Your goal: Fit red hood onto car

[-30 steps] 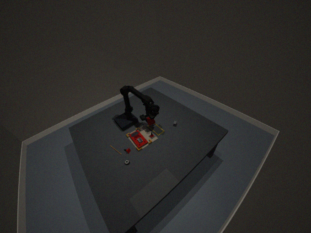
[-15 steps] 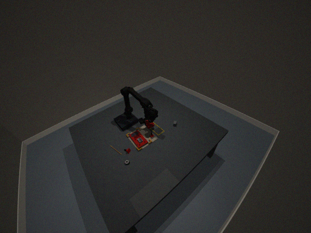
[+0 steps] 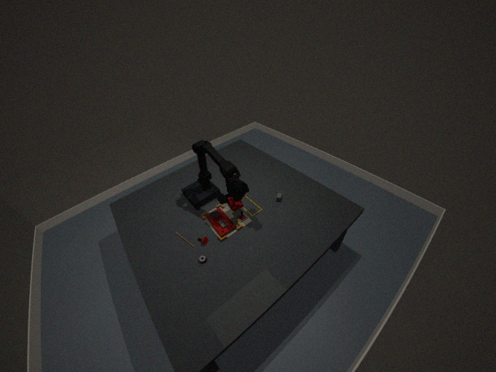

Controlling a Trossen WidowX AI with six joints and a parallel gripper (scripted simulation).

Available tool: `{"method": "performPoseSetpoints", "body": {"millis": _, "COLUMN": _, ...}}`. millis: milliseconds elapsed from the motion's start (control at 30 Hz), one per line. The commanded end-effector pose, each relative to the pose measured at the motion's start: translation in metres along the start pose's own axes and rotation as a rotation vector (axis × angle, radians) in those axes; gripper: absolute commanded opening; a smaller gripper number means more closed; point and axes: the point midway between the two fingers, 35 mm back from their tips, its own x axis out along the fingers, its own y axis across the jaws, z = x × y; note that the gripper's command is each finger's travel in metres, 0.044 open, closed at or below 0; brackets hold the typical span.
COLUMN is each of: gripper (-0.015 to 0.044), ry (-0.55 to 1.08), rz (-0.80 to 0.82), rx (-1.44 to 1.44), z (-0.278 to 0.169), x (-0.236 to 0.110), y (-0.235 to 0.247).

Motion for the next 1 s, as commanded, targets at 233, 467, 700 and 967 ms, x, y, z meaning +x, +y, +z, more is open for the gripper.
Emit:
{"method": "performPoseSetpoints", "body": {"millis": 233, "gripper": 0.0, "ry": -0.008, "rz": -0.001, "rx": -0.024, "z": 0.019, "x": -0.003, "y": -0.031}}
{"method": "performPoseSetpoints", "body": {"millis": 467, "gripper": 0.0, "ry": -0.01, "rz": -0.003, "rx": -0.039, "z": 0.028, "x": -0.003, "y": -0.054}}
{"method": "performPoseSetpoints", "body": {"millis": 700, "gripper": 0.0, "ry": -0.012, "rz": -0.005, "rx": -0.053, "z": 0.036, "x": -0.003, "y": -0.077}}
{"method": "performPoseSetpoints", "body": {"millis": 967, "gripper": 0.0, "ry": -0.014, "rz": -0.008, "rx": -0.07, "z": 0.043, "x": -0.004, "y": -0.105}}
